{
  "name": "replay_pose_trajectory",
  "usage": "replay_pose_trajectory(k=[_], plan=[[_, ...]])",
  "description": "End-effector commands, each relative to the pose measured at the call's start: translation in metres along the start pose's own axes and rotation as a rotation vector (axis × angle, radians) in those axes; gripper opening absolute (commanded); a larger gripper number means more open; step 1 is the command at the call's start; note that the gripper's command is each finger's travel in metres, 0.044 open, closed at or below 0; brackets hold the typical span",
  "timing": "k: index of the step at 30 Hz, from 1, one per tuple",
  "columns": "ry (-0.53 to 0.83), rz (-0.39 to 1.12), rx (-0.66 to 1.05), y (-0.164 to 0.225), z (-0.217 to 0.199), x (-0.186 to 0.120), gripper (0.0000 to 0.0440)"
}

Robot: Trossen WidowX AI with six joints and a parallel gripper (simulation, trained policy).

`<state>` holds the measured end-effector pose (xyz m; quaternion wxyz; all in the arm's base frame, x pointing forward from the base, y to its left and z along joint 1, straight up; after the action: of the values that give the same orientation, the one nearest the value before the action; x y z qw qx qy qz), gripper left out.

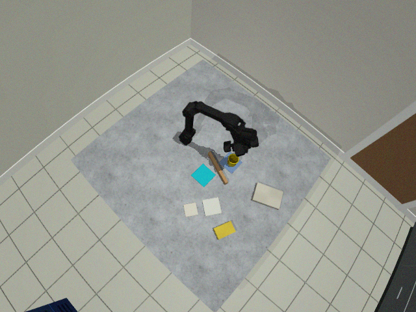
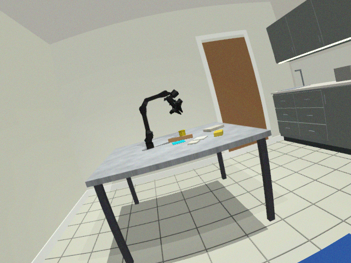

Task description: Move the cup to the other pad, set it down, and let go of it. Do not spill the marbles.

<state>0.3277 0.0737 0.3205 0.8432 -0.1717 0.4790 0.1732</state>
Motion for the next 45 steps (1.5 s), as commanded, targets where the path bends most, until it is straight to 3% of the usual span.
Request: replay_pose_trajectory(k=[1, 26, 45], plan=[[0.058, 0.009, 0.018, 0.001, -0.003, 0.009, 0.0149], [0.486, 0.066, 0.066, 0.016, -0.041, 0.069, 0.0165], [0.654, 0.04, 0.108, 0.025, -0.073, 0.123, 0.0187]])
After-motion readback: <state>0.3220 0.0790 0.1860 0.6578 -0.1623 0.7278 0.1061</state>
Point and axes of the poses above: the point midway between the two fingers, 35 mm back from their tips, its own x axis out along the fingers, its own z axis across the jaws, y = z × x, the point moved 6 cm from there along -x, back along the fingers, and after that the axes turned 12 degrees about x, right-handed, at the moved point
